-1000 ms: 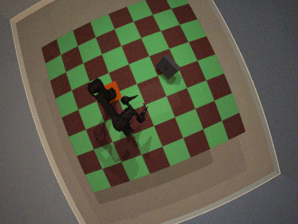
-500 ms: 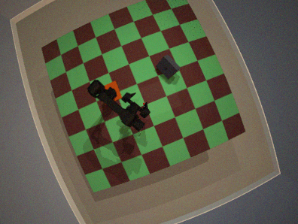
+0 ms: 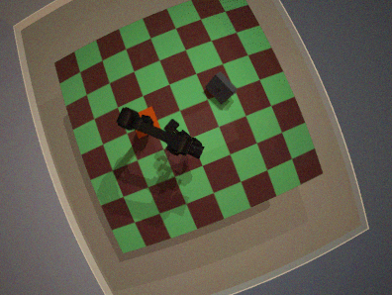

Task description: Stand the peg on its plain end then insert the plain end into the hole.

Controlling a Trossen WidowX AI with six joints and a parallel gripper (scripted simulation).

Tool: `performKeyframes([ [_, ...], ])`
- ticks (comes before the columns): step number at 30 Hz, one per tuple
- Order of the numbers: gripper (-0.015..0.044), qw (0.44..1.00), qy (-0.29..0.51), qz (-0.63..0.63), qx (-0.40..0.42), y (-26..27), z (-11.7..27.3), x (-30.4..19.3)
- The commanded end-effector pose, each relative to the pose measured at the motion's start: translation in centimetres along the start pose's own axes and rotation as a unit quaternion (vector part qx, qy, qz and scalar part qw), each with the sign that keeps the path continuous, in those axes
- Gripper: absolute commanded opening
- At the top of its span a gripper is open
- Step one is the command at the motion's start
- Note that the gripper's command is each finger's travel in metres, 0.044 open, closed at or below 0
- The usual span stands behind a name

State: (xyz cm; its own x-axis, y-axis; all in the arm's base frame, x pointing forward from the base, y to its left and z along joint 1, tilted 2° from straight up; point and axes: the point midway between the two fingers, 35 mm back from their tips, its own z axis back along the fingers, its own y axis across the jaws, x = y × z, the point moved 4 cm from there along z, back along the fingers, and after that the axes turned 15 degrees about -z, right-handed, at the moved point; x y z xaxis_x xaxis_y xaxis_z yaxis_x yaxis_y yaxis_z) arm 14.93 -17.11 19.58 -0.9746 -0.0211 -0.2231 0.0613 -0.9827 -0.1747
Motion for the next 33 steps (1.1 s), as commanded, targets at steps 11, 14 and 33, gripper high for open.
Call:
performKeyframes([
  [11, 0.044, 0.988, -0.107, -0.007, 0.114, 0.9, -0.1, -2.0],
  [14, 0.044, 0.988, -0.107, -0.007, 0.114, 0.9, -0.1, -2.0],
  [33, 0.044, 0.988, -0.109, 0.012, 0.112, 1.6, -2.7, -1.5],
])
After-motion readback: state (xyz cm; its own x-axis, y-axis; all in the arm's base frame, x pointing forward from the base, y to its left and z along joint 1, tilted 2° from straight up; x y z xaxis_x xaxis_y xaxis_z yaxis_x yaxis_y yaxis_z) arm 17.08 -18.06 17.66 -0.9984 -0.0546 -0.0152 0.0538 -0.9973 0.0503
